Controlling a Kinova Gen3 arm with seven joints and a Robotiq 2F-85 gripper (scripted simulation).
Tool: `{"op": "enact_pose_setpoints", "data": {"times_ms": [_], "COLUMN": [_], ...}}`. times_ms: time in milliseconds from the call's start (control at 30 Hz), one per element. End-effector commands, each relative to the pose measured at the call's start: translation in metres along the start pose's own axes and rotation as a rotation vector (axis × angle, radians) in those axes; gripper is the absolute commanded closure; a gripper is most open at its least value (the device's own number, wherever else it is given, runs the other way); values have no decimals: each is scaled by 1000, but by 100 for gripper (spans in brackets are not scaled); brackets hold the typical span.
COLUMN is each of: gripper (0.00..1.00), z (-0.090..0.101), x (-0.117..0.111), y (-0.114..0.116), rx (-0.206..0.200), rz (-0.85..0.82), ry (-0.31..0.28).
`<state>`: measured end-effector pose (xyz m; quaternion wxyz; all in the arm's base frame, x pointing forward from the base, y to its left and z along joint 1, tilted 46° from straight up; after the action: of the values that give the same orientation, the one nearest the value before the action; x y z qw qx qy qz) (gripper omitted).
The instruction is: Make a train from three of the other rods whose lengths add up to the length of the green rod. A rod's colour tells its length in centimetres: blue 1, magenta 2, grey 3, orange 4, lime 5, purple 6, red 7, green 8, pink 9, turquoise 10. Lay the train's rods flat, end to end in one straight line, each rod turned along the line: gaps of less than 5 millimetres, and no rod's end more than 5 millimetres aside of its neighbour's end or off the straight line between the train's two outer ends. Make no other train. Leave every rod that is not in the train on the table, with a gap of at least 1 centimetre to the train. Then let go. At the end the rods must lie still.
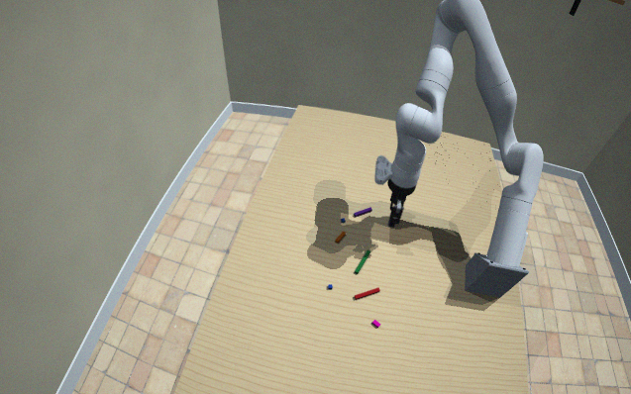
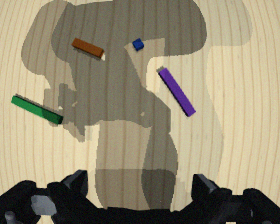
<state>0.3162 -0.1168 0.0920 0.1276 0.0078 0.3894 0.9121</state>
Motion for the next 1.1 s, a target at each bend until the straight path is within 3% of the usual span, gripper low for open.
{"op": "enact_pose_setpoints", "data": {"times_ms": [0, 433, 933, 1000, 1067], "gripper": [0, 0, 0, 0, 0], "z": [1, 4, 7, 7, 6], "x": [0, -3, 14, 14, 19], "y": [-1, -42, -170, -170, -185], "rx": [-1, -8, -8, -8, -6], "rz": [-3, -132, -549, -549, -601], "ry": [1, -2, -6, -6, -5]}}
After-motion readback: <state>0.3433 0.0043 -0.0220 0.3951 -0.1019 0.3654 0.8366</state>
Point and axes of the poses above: the point where the finger pads meet when closed, its own z axis back along the fingers, its own y axis across the jaws, x = y × z, the point moved 5 cm from there along z, back along the fingers, and after that the axes turned 10 degrees about -z, right-handed, at the moved point
